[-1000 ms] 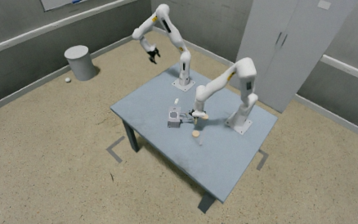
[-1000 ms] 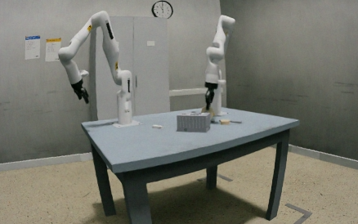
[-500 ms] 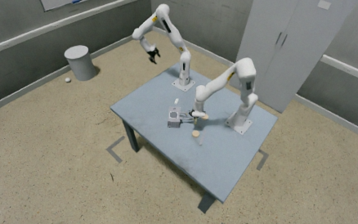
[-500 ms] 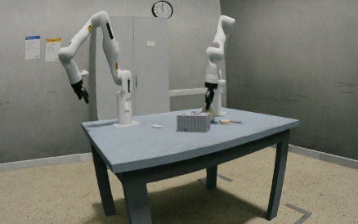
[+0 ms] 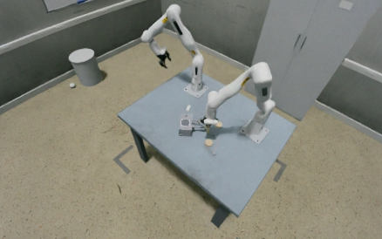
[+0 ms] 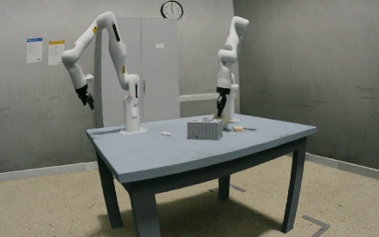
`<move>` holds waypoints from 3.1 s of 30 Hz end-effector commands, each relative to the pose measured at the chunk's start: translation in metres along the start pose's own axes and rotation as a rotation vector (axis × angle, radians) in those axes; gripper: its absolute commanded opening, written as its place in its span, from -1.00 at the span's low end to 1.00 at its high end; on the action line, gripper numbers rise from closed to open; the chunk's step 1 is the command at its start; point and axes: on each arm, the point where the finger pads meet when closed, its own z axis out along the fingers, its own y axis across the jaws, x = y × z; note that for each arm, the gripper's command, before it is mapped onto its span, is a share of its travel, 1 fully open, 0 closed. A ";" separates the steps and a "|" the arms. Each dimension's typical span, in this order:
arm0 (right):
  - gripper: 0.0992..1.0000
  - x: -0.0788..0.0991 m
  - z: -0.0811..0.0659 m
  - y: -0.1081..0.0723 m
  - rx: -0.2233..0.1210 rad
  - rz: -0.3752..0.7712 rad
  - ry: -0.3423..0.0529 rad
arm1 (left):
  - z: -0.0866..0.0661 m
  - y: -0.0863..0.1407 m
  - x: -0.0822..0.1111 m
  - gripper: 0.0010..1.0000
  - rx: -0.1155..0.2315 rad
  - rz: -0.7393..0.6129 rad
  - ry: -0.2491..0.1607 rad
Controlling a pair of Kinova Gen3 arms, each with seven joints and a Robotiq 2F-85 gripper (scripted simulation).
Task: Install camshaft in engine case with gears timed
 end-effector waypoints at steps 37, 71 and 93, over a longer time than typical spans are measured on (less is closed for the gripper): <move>1.00 0.000 -0.001 0.000 0.000 0.000 -0.002 | -0.001 0.005 0.000 -0.66 -0.002 0.000 0.001; 1.00 0.000 -0.001 0.000 0.000 0.000 -0.002 | -0.001 0.008 0.000 -0.66 -0.001 0.000 0.001; 1.00 0.000 -0.001 0.000 0.000 0.000 -0.002 | -0.001 0.017 0.000 -0.66 -0.001 0.000 0.001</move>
